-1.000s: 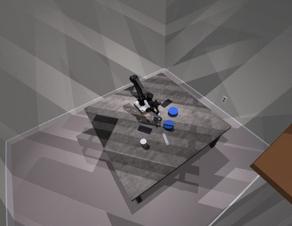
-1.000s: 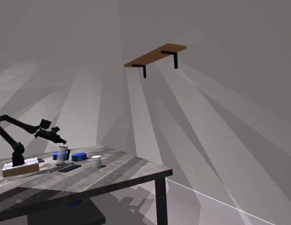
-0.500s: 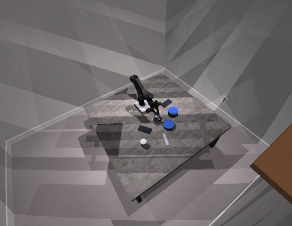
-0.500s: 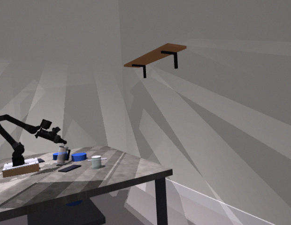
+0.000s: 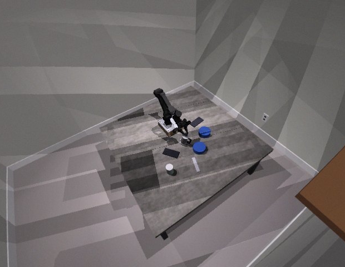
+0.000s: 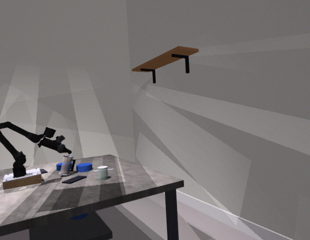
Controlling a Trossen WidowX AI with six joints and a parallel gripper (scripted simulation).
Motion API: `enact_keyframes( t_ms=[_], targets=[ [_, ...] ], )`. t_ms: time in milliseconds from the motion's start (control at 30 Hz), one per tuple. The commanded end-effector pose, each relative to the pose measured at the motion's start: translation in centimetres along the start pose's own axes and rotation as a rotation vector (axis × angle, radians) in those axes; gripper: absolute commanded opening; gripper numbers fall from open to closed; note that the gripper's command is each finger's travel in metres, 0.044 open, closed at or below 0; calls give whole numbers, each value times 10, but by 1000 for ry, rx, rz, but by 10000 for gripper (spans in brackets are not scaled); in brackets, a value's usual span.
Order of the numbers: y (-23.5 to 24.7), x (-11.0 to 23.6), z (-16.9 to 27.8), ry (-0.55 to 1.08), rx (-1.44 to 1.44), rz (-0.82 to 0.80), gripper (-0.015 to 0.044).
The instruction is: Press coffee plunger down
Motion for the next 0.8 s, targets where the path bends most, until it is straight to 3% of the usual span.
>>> enact_keyframes(
  t_ms=[0, 767],
  targets=[
    [1, -3, 5, 24, -5, -3, 115],
    [1, -7, 3, 23, -5, -3, 115]
  ],
)
Point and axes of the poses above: the point midway between the two fingers, 35 mm back from their tips, its own x axis back along the fingers, its own y axis across the jaws, z = x × y, the point moved 4 cm from there along x, back along the fingers, and after that the axes turned 11 degrees about x, right-handed, at the moved point
